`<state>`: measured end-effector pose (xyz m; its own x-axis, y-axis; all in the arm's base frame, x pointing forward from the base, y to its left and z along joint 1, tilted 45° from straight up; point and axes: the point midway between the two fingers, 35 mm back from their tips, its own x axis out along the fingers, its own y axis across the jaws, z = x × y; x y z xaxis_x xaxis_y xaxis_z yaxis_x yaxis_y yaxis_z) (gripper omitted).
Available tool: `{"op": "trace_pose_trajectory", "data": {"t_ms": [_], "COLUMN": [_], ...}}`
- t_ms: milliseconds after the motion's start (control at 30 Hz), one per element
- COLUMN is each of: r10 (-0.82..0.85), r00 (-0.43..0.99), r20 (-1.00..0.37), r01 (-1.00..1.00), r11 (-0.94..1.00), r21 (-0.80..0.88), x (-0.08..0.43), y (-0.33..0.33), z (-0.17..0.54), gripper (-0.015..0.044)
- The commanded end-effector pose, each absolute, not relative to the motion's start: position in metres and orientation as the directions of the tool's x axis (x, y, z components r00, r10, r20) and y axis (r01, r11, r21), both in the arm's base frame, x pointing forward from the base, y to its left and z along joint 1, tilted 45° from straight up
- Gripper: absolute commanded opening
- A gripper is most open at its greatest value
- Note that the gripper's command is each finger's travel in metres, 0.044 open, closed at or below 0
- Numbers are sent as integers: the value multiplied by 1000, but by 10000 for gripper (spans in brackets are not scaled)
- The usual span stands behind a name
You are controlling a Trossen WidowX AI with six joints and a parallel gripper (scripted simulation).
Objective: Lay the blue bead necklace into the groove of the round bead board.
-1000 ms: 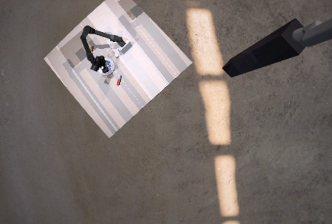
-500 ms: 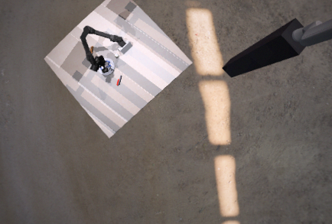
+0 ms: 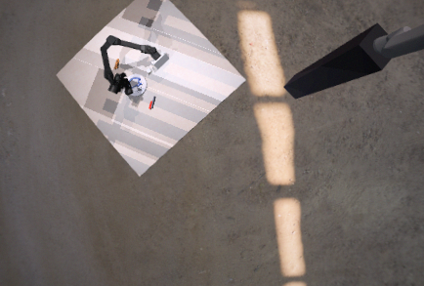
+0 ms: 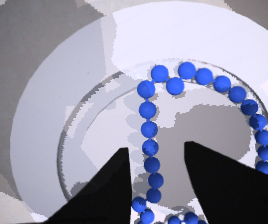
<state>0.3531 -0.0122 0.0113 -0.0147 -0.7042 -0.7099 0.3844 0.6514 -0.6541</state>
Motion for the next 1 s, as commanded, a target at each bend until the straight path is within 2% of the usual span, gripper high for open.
{"op": "trace_pose_trajectory", "data": {"t_ms": [0, 800, 967], "r10": [-704, -709, -706], "r00": [-12, -16, -19], "r20": [-710, -705, -708], "r01": [384, 373, 381], "r11": [653, 650, 650], "r21": [-653, -662, -658], "x": [353, 353, 353], "y": [-11, -33, -32], "z": [12, -10, -8], "gripper": [120, 120, 0]}}
